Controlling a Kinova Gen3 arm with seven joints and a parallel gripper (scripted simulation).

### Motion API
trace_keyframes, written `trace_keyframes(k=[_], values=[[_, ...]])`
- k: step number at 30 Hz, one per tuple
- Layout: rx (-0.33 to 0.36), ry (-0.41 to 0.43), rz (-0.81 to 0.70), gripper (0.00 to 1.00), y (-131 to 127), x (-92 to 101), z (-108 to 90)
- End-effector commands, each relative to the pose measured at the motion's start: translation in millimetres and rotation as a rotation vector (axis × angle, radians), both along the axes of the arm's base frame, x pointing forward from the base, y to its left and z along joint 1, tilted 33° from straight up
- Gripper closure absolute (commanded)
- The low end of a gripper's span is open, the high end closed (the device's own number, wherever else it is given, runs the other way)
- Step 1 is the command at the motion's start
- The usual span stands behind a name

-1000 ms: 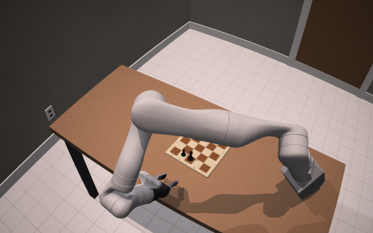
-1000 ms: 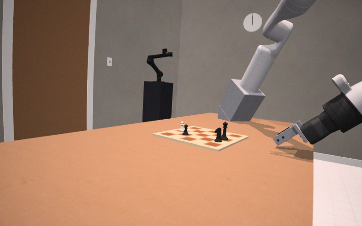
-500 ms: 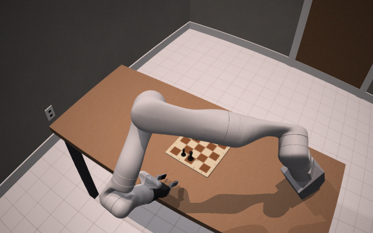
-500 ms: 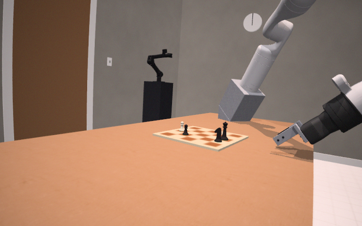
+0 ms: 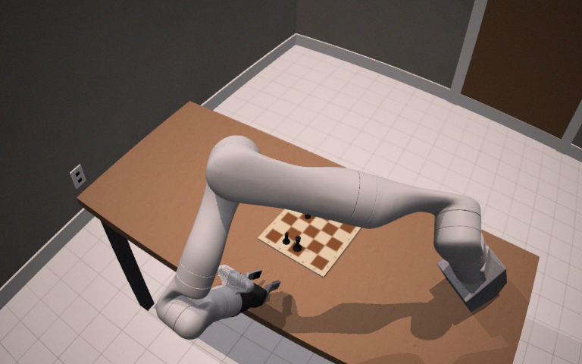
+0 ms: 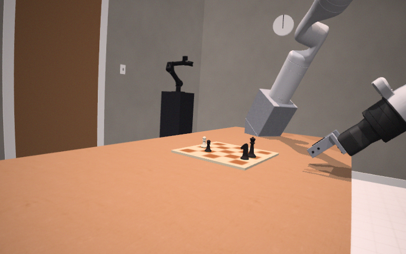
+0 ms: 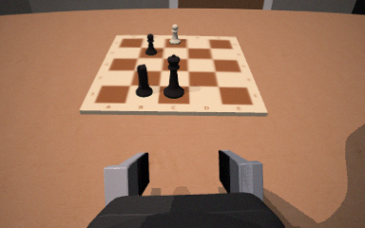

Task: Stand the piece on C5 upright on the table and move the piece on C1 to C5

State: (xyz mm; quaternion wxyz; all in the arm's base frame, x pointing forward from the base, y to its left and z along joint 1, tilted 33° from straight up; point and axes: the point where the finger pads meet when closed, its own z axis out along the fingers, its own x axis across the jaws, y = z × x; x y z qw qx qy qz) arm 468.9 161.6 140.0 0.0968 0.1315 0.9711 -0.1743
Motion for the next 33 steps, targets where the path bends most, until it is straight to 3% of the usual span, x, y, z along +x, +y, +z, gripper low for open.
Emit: trace_keyframes(k=[1, 3, 9, 14, 26, 33], values=[[0.001, -0.017, -0.006, 0.00, -11, -2.5, 21.1], [0.001, -0.017, -0.006, 0.00, -11, -2.5, 21.1], [0.001, -0.017, -0.006, 0.00, -28, -16.9, 53.8], [0.001, -0.017, -0.006, 0.00, -34, -21.9, 65.1], [0.009, -0.009, -0.021, 0.00, -36, -23.5, 61.3], [0.067, 0.023, -0.153, 0.00, -57, -30.8, 42.7]])
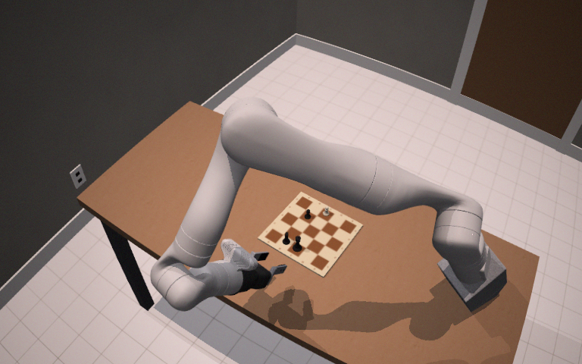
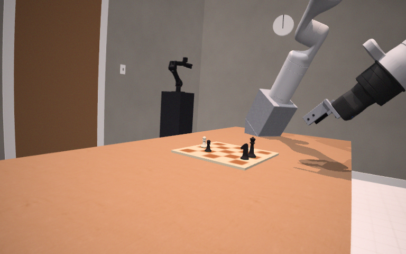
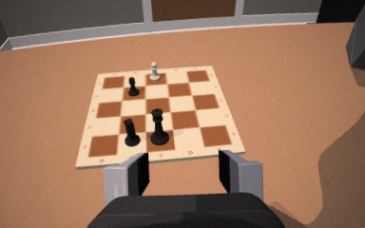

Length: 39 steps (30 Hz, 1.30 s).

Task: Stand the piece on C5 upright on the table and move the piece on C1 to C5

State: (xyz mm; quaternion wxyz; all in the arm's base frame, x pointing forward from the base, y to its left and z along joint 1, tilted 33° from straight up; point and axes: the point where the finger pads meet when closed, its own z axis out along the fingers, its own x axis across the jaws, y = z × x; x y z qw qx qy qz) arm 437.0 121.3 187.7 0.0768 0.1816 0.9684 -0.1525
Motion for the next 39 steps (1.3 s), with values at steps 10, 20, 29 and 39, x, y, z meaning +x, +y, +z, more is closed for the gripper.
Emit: trace_keyframes(k=[10, 20, 29, 39], values=[[0.165, 0.076, -0.423, 0.00, -62, -21.1, -44.9], [0.356, 0.126, -0.933, 0.00, -101, -41.5, -77.2], [0.501, 0.139, -1.358, 0.00, -129, -44.3, -90.7], [0.610, 0.134, -1.698, 0.00, -156, -39.1, -96.3]])
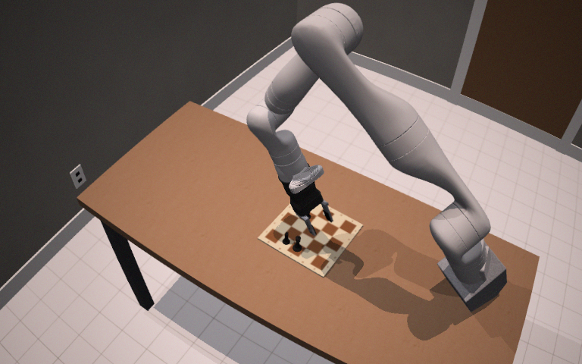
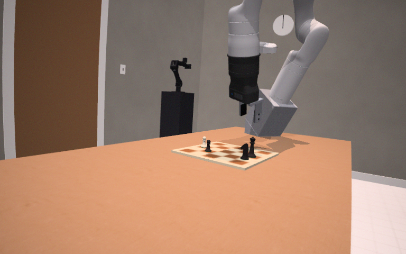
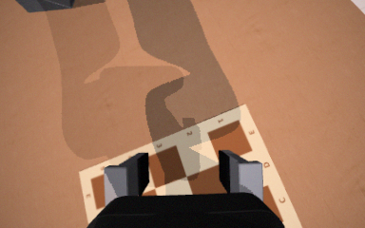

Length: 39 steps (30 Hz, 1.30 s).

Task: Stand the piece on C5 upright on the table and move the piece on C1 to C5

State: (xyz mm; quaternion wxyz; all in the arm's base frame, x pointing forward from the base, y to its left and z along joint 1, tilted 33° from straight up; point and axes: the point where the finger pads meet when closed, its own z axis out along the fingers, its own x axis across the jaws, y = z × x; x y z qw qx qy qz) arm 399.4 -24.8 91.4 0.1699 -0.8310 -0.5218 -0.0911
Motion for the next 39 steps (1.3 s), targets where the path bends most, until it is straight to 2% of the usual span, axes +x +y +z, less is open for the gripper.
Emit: trace_keyframes(k=[1, 7, 8, 17, 18, 26, 27, 35, 36, 39], values=[[0.004, -0.002, -0.029, 0.00, -10, -1.5, 0.0], [0.004, -0.002, -0.029, 0.00, -10, -1.5, 0.0], [0.024, 0.003, -0.112, 0.00, -18, 0.4, -0.9], [0.024, 0.003, -0.112, 0.00, -18, 0.4, -0.9], [0.044, 0.007, -0.192, 0.00, -26, 2.2, -1.7], [0.044, 0.007, -0.192, 0.00, -26, 2.2, -1.7], [0.063, 0.010, -0.269, 0.00, -34, 4.0, -2.4], [0.063, 0.010, -0.269, 0.00, -34, 4.0, -2.4], [0.081, 0.014, -0.344, 0.00, -43, 5.7, -3.0], [0.081, 0.014, -0.344, 0.00, -43, 5.7, -3.0]])
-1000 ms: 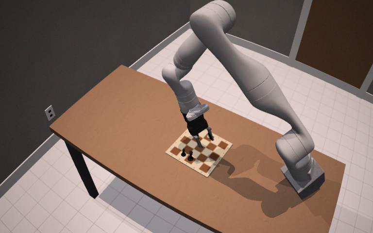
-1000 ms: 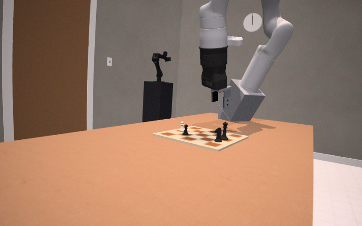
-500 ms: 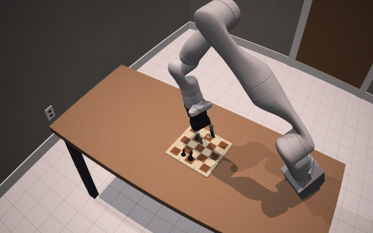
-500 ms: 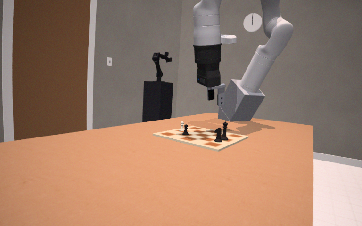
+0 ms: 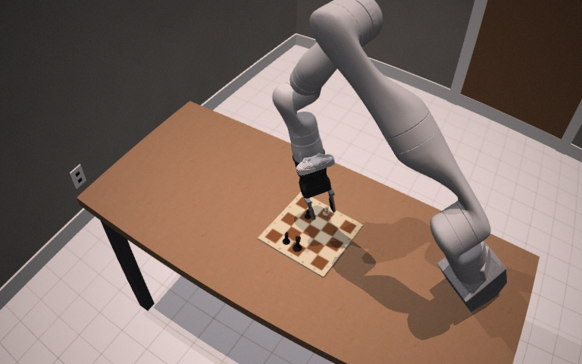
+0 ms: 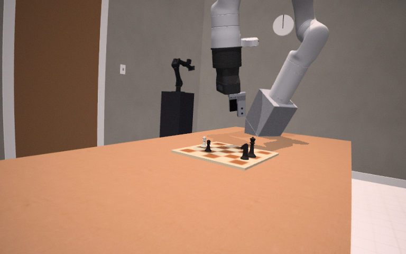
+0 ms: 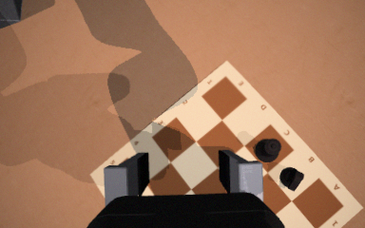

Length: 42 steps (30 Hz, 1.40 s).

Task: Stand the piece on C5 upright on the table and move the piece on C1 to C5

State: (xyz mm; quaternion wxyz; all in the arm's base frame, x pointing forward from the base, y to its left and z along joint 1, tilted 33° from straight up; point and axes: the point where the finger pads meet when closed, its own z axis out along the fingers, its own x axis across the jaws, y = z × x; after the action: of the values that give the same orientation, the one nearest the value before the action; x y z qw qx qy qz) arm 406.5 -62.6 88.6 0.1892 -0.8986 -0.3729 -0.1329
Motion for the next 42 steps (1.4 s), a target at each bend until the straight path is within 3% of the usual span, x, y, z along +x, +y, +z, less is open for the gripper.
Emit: trace_keyframes(k=[1, 4, 5, 12, 13, 20, 21, 42], values=[[0.000, 0.001, -0.014, 0.00, -5, -1.4, -0.2], [0.000, 0.001, -0.014, 0.00, -5, -1.4, -0.2], [0.017, 0.004, -0.085, 0.00, -14, 0.2, -0.7], [0.017, 0.004, -0.085, 0.00, -14, 0.2, -0.7], [0.033, 0.007, -0.152, 0.00, -22, 1.6, -1.2], [0.033, 0.007, -0.152, 0.00, -22, 1.6, -1.2], [0.048, 0.010, -0.215, 0.00, -31, 2.7, -1.6], [0.074, 0.016, -0.330, 0.00, -47, 4.3, -2.4]])
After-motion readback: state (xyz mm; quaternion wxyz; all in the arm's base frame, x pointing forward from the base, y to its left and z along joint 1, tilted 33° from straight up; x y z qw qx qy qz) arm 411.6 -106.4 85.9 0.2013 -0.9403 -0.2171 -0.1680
